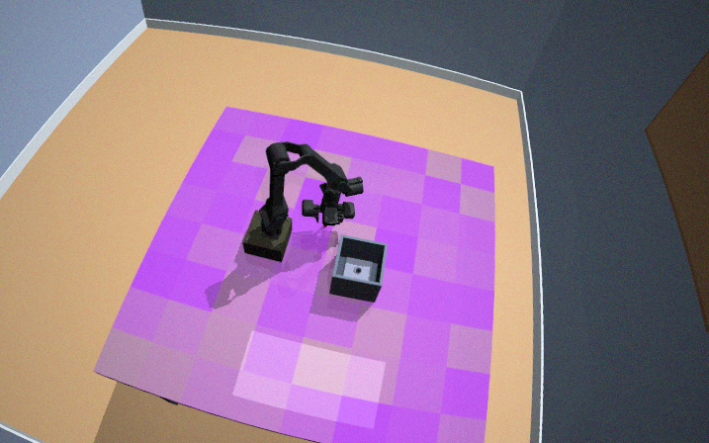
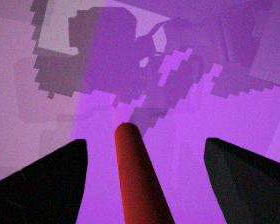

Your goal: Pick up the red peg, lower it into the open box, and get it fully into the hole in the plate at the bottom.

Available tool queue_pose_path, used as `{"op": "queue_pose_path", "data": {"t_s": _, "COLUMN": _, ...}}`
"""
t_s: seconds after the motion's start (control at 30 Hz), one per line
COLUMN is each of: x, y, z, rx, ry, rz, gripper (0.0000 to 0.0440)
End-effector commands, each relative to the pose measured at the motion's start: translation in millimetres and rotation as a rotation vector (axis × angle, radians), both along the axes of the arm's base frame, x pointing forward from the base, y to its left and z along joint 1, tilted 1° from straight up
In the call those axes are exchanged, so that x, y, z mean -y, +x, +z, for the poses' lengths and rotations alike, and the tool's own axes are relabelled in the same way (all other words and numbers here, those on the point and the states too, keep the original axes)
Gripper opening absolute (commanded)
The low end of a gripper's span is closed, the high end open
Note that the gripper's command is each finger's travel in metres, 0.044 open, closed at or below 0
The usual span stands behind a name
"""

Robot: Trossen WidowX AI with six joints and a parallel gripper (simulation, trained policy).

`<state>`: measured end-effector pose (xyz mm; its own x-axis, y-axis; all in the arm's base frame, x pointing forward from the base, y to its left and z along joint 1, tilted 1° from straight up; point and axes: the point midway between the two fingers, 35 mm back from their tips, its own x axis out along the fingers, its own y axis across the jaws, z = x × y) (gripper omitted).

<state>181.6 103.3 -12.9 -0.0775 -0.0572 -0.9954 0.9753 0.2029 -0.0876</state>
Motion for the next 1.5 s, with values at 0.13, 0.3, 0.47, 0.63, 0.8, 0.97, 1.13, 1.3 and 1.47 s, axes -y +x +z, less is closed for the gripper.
{"op": "queue_pose_path", "data": {"t_s": 0.13, "x": -8, "y": 5, "z": -12, "rx": 0.004, "ry": 0.023, "rz": 0.046, "gripper": 0.0040}}
{"op": "queue_pose_path", "data": {"t_s": 0.3, "x": -10, "y": 12, "z": -8, "rx": 0.032, "ry": 0.042, "rz": 0.050, "gripper": 0.0003}}
{"op": "queue_pose_path", "data": {"t_s": 0.47, "x": -12, "y": 19, "z": 2, "rx": 0.065, "ry": 0.061, "rz": 0.034, "gripper": 0.0000}}
{"op": "queue_pose_path", "data": {"t_s": 0.63, "x": -14, "y": 26, "z": 15, "rx": 0.102, "ry": 0.086, "rz": 0.015, "gripper": 0.0000}}
{"op": "queue_pose_path", "data": {"t_s": 0.8, "x": -16, "y": 36, "z": 30, "rx": 0.146, "ry": 0.112, "rz": 0.003, "gripper": 0.0000}}
{"op": "queue_pose_path", "data": {"t_s": 0.97, "x": -18, "y": 47, "z": 49, "rx": 0.195, "ry": 0.138, "rz": 0.000, "gripper": 0.0000}}
{"op": "queue_pose_path", "data": {"t_s": 1.13, "x": -16, "y": 59, "z": 70, "rx": 0.245, "ry": 0.154, "rz": 0.006, "gripper": 0.0000}}
{"op": "queue_pose_path", "data": {"t_s": 1.3, "x": -10, "y": 71, "z": 92, "rx": 0.292, "ry": 0.153, "rz": 0.017, "gripper": 0.0000}}
{"op": "queue_pose_path", "data": {"t_s": 1.47, "x": 3, "y": 81, "z": 113, "rx": 0.330, "ry": 0.139, "rz": 0.027, "gripper": 0.0000}}
